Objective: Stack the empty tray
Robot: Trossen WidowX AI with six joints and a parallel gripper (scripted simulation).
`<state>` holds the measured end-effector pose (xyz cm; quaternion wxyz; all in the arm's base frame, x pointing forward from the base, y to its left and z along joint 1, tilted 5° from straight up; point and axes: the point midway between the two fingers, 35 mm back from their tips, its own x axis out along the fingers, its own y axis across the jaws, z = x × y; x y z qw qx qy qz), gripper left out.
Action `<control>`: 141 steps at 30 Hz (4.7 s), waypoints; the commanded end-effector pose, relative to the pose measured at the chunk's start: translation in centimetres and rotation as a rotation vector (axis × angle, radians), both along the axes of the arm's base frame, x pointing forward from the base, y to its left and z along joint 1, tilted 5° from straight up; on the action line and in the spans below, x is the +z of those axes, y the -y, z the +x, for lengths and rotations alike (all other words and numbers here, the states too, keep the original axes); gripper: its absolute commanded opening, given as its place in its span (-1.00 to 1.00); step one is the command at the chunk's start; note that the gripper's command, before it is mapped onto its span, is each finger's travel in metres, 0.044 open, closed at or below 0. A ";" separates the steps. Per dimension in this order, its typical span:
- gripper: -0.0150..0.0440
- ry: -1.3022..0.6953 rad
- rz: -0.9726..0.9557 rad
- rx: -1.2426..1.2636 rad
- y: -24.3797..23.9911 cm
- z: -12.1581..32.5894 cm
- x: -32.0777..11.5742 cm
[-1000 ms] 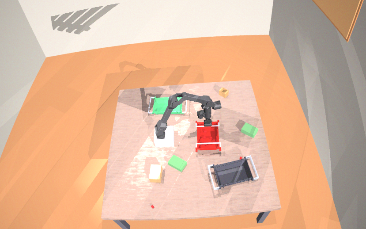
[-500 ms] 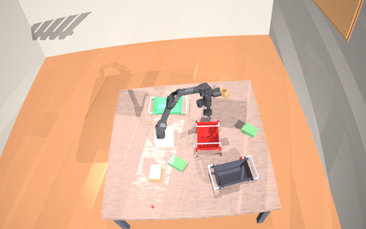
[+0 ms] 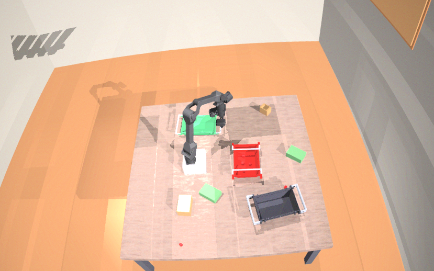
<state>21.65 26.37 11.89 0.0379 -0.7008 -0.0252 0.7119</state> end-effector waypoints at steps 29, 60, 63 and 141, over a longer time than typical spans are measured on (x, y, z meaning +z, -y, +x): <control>1.00 -0.025 0.009 -0.005 -1.3 -18.4 -10.9; 0.23 -0.025 0.008 -0.005 -1.2 -18.6 -13.4; 0.16 -0.025 0.008 -0.005 -1.2 -18.6 -13.4; -0.49 -0.024 0.011 -0.005 -2.6 -17.8 -2.0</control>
